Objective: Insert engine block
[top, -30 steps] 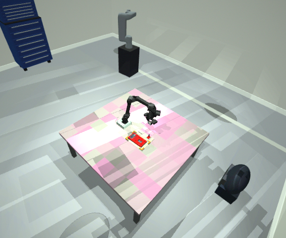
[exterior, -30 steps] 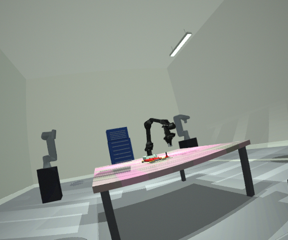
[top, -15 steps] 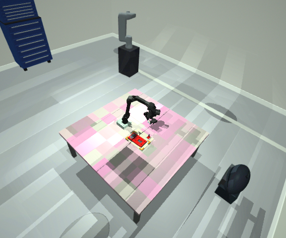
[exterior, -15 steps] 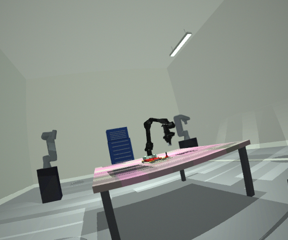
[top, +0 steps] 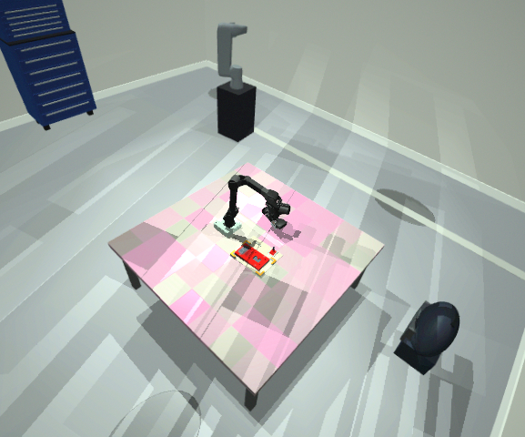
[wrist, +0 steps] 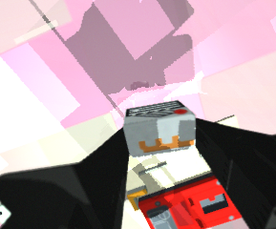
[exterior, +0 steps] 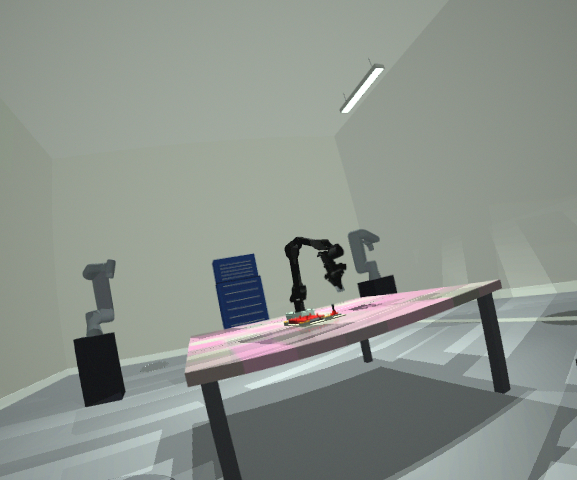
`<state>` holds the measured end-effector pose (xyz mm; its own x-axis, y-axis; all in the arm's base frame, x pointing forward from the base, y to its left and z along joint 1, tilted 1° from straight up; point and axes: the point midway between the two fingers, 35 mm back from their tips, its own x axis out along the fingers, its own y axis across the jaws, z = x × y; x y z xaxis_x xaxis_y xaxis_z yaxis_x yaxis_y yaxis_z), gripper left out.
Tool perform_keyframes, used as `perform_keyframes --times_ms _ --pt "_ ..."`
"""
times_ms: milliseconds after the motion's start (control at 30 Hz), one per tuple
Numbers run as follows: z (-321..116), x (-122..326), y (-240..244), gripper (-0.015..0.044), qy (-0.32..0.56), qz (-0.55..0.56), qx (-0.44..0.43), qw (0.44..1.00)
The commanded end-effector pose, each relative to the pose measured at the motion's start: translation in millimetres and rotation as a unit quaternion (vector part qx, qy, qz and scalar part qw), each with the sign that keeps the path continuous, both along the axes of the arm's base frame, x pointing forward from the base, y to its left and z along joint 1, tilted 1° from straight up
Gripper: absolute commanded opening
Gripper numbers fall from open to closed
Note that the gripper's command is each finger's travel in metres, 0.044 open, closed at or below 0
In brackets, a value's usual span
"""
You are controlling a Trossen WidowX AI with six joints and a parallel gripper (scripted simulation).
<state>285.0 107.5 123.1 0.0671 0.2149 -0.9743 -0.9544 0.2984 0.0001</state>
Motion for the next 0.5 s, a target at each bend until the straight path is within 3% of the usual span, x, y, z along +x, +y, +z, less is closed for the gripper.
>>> perform_keyframes --times_ms 0,467 --pt "-1 -1 -4 0.0000 -0.015 0.001 0.053 0.998" --pt "-8 -5 -17 0.0000 -0.082 0.003 0.248 0.965"
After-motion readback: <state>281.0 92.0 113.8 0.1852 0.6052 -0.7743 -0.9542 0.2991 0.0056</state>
